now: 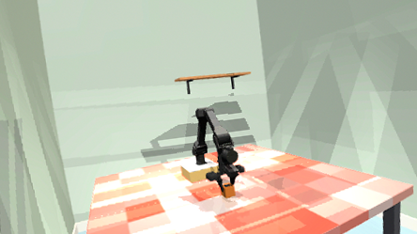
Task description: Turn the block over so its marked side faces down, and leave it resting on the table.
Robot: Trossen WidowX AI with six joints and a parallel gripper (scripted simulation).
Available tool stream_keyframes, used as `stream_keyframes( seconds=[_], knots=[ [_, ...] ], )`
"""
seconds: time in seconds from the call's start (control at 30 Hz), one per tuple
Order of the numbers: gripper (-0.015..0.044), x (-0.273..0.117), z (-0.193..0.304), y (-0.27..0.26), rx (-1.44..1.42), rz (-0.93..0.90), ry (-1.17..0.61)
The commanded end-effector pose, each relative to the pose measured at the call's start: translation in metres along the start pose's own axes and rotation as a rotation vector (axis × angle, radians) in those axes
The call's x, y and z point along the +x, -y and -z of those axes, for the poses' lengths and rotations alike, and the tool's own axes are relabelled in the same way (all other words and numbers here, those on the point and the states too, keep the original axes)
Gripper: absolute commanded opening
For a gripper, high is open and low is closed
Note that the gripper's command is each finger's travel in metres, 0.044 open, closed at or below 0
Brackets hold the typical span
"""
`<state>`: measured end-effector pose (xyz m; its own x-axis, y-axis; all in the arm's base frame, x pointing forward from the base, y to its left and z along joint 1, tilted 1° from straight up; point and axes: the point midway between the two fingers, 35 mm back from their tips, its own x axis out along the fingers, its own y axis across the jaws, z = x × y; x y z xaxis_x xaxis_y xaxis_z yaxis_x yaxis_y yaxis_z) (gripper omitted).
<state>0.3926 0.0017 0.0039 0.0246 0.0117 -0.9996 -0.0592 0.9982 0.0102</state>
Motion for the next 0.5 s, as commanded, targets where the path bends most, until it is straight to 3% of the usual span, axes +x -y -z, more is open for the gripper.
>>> stream_keyframes(
  seconds=[0.0, 0.3, 0.43, 0.47],
  knots=[
    [0.0163, 0.000, -0.001, 0.000, 0.000, 0.003, 0.003],
    [0.0103, 0.000, -0.001, 0.000, 0.000, 0.003, 0.003],
    [0.0000, -0.019, -0.001, 0.000, 0.000, 0.003, 0.003],
    [0.0000, -0.025, -0.001, 0.000, 0.000, 0.003, 0.003]
  ],
)
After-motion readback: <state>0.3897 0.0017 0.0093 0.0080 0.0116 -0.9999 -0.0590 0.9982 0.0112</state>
